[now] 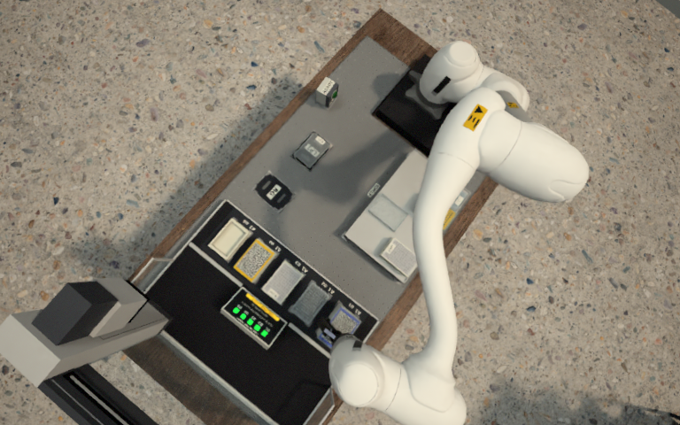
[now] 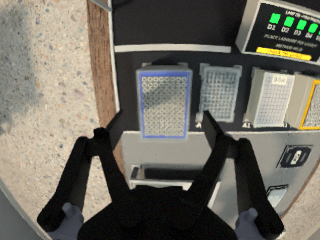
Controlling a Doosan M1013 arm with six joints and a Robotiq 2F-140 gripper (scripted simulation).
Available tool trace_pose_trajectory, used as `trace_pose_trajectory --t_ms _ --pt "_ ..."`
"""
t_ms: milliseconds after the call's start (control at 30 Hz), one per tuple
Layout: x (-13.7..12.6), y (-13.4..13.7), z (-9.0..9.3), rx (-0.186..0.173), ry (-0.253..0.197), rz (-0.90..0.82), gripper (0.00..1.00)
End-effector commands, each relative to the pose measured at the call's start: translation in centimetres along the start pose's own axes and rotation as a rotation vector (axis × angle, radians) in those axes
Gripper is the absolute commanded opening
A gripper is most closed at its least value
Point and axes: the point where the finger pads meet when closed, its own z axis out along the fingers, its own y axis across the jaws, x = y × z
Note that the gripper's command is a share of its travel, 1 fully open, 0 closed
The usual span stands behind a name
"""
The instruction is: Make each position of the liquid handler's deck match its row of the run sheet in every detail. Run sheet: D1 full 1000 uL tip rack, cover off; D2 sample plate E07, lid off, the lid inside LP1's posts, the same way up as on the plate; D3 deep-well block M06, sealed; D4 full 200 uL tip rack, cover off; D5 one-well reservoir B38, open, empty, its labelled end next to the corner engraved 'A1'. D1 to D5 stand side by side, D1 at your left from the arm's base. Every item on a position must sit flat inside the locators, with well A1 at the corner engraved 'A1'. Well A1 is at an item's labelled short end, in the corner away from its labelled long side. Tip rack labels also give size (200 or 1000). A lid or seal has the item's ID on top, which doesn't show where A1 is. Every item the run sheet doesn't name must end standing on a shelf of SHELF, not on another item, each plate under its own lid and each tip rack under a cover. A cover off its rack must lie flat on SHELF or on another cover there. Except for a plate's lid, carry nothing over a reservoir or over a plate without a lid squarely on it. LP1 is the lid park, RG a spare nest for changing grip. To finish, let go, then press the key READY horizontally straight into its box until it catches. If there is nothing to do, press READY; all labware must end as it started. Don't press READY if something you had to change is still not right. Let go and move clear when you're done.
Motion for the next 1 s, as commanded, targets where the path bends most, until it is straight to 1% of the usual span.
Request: trace_pose_trajectory --t_ms 0,233,567,633,967 --pt "0.0 0.0 -0.2 0.001 0.002 0.000 0.79" --pt "0.0 0.0 -0.2 0.001 0.002 0.000 0.79" --pt "0.0 0.0 -3.5 0.001 0.002 0.000 0.79" --pt "0.0 0.0 -3.5 0.001 0.002 0.000 0.79" --pt "0.0 0.0 -6.8 0.001 0.002 0.000 0.79"
